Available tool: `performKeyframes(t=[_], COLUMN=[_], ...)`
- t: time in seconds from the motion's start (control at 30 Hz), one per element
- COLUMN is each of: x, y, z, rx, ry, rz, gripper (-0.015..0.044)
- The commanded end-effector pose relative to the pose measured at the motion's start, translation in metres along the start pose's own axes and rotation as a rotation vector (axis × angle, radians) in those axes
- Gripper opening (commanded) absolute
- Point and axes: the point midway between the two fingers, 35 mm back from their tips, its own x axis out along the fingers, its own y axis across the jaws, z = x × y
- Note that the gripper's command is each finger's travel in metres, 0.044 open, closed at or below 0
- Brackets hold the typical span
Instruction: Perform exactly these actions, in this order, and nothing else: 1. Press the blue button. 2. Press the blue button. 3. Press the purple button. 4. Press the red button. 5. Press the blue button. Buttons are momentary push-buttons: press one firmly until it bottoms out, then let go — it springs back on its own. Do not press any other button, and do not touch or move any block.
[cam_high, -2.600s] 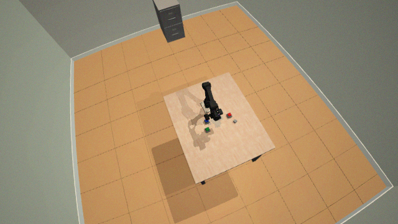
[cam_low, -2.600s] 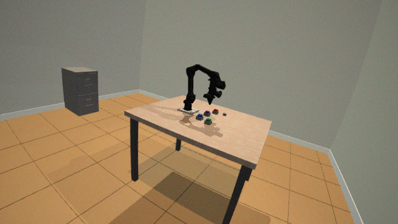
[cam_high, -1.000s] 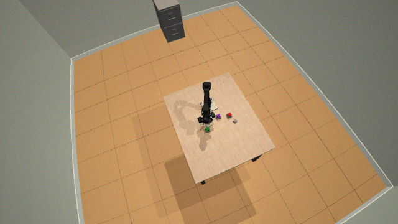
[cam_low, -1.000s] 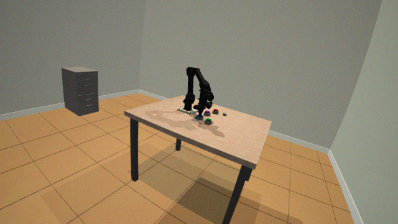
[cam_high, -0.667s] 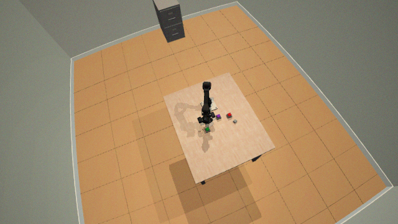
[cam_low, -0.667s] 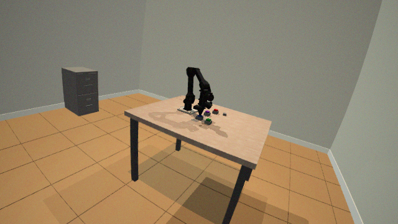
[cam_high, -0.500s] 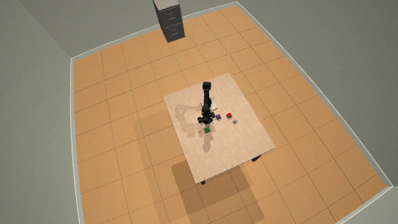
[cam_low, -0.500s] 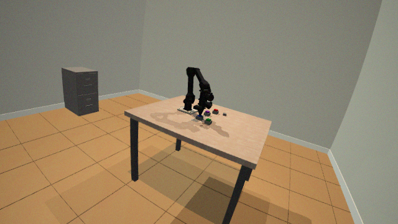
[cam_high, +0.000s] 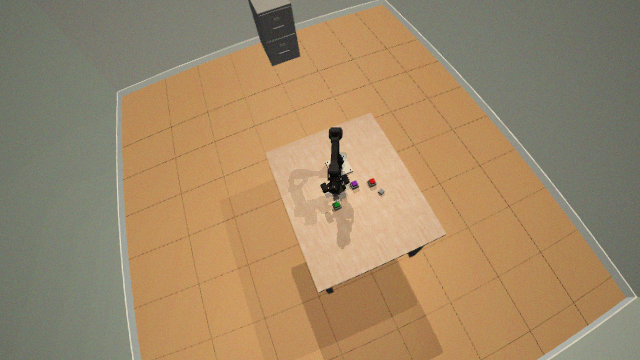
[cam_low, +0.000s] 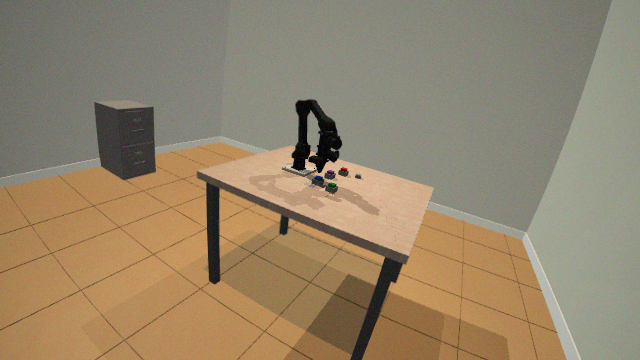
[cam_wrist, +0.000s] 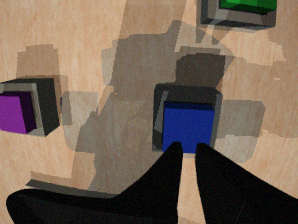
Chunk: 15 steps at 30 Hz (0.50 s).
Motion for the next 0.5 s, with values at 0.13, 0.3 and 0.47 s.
performKeyframes(t=[0.13,0.3,0.47], x=[-0.022,-0.036,-0.049], y=[0.056,0.115,0.181], z=[0.047,0.07,0.077], rx=[-0.022,-0.036,-0.042], ry=[-0.01,-0.01,-0.007], rz=[0.006,0.016,0.023], gripper=[0.023,0.0361,0.04])
